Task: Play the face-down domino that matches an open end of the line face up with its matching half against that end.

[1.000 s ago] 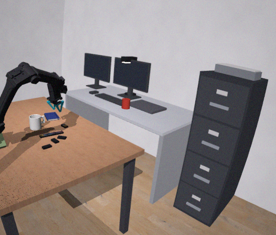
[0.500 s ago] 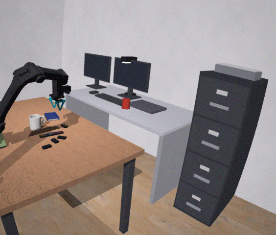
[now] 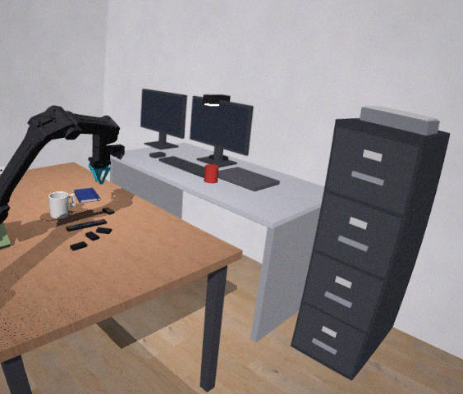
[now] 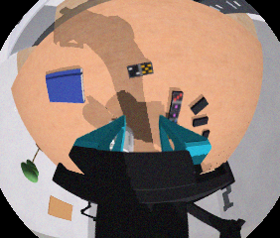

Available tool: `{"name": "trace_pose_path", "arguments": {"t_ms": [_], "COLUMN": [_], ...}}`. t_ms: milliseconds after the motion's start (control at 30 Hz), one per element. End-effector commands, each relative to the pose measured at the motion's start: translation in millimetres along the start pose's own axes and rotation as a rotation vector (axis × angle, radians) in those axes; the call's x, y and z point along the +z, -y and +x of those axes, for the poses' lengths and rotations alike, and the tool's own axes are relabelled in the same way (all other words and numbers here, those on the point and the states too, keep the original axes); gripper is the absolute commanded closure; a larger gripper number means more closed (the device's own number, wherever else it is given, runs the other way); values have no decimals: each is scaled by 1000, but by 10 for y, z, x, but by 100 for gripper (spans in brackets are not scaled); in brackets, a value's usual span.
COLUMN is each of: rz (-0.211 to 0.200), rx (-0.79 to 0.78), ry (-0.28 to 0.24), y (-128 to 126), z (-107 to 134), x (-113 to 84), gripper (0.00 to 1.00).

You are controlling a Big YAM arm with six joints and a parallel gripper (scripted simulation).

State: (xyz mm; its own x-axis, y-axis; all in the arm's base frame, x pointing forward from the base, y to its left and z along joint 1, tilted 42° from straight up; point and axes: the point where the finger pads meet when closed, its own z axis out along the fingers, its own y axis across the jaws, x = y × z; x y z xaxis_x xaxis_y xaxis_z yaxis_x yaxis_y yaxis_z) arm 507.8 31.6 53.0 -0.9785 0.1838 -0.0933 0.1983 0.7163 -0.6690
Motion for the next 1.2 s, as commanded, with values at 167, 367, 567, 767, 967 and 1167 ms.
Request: {"name": "trace_pose_path", "arguments": {"t_ms": [167, 367, 567, 767, 967, 1167], "rz": [-13, 11, -9, -20, 3, -26], "rx": [433, 374, 731, 913, 894, 1248], "ry": [10, -30, 3, 21, -8, 31], "y": [-51, -75, -41, -23, -60, -15], "z": [-537, -313, -514, -615, -425, -581], "x": [370, 560, 401, 322, 516, 360], "gripper": [56, 56, 56, 56, 56, 56]}}
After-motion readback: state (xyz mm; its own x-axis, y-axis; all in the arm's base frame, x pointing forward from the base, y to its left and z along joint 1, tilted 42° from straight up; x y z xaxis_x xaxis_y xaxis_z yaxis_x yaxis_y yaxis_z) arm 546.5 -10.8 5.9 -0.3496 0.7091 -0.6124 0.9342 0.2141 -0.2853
